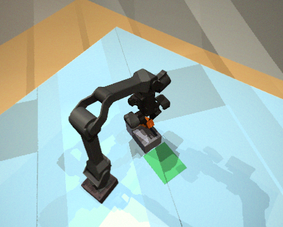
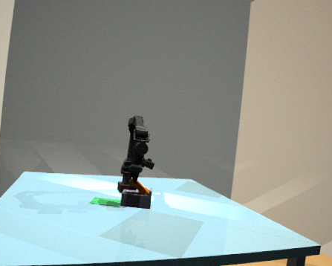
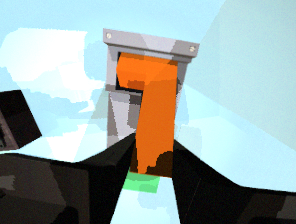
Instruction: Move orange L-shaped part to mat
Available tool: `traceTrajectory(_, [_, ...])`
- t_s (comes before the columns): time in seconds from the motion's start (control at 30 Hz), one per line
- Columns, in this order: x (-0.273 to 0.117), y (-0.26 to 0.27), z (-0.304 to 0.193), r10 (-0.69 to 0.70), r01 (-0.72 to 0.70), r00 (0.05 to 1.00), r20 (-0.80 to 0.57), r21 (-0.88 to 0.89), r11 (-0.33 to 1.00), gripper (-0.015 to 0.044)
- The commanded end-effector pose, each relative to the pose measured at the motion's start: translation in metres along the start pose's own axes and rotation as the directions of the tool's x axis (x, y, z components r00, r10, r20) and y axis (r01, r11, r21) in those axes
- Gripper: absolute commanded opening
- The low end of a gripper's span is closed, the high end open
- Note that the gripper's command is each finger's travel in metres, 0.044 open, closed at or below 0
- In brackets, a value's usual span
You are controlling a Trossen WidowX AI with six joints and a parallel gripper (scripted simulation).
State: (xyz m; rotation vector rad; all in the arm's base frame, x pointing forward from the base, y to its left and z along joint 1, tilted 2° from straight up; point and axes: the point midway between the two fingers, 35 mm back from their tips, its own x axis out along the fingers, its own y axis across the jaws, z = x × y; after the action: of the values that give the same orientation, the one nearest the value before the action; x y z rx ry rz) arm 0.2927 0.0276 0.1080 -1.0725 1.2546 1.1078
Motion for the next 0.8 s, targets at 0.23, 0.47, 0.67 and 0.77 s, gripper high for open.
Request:
traceTrajectory(0.23, [-0.019,0.0,0.001,-0.001,0.001,1.0,0.005,-0.004,1.0,0.0])
traceTrajectory(0.47, [-0.029,0.0,0.001,-0.001,0.001,1.0,0.005,-0.004,1.0,0.0])
traceTrajectory(0.67, [-0.032,0.0,0.001,-0.001,0.001,1.0,0.005,-0.004,1.0,0.0])
traceTrajectory(0.77, [-0.035,0.0,0.001,-0.001,0.001,1.0,0.005,-0.004,1.0,0.0])
